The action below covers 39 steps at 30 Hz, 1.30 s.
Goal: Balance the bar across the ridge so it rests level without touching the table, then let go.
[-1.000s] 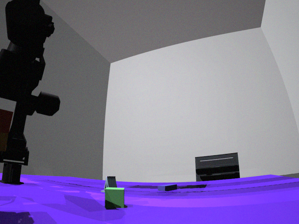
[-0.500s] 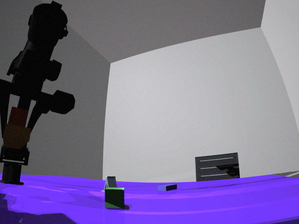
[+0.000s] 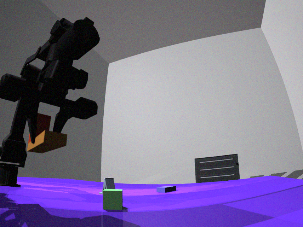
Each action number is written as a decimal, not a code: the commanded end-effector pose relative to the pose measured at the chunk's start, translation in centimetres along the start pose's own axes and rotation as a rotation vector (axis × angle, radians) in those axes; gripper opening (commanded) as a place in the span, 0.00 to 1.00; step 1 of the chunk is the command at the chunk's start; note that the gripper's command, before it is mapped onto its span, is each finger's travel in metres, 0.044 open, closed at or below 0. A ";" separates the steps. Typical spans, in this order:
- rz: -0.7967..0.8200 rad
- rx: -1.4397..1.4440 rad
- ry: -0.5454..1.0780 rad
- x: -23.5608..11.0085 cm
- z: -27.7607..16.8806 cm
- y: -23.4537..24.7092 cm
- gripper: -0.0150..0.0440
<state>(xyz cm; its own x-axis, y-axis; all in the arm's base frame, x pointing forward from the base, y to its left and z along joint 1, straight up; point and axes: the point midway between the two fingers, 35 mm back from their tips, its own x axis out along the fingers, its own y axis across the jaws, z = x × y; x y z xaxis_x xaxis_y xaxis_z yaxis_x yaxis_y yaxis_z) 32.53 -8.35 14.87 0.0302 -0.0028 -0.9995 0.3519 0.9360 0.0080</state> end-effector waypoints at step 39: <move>0.010 -0.014 0.003 -0.3 -4.2 15.7 0.25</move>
<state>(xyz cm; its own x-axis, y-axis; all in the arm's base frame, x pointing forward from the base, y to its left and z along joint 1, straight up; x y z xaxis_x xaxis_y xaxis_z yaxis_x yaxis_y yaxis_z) 34.15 6.39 15.06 0.0295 0.0103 -0.9995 0.3396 0.9404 0.0198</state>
